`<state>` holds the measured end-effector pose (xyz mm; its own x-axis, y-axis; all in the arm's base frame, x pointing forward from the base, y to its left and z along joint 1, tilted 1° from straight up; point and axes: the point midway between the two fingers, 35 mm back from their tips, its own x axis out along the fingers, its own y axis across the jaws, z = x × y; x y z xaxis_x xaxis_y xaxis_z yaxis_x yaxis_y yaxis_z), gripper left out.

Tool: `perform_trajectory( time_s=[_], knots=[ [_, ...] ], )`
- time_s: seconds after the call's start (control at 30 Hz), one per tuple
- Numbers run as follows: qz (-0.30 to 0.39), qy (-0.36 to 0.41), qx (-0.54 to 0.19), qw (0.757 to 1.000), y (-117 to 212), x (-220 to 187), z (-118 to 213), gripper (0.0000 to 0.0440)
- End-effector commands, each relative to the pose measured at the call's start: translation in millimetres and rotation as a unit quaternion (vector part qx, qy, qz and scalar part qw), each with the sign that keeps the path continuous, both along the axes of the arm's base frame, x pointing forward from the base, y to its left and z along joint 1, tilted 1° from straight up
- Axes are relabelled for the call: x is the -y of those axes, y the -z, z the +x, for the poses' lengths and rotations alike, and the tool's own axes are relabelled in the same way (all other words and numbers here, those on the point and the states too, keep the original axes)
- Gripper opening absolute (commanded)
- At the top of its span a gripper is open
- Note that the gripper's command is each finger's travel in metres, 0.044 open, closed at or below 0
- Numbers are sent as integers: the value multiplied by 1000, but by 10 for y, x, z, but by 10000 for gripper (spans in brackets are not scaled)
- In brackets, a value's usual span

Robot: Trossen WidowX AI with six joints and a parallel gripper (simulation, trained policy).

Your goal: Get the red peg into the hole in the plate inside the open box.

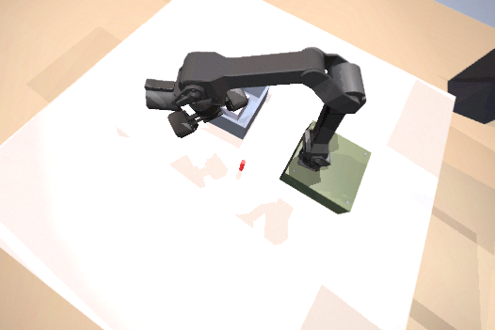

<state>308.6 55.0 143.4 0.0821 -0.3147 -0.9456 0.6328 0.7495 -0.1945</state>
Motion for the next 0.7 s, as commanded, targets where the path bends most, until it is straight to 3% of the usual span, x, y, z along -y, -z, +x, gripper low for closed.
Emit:
perform_trajectory(
  time_s=[0.0, 0.3, 0.67],
  knots=[
    [14, 13, -37, 999, 46, -180, -320, 440],
    [19, 34, -99, 994, 170, -421, -829, 440],
    [4, 38, -140, 989, 474, -439, -1103, 440]
  ],
)
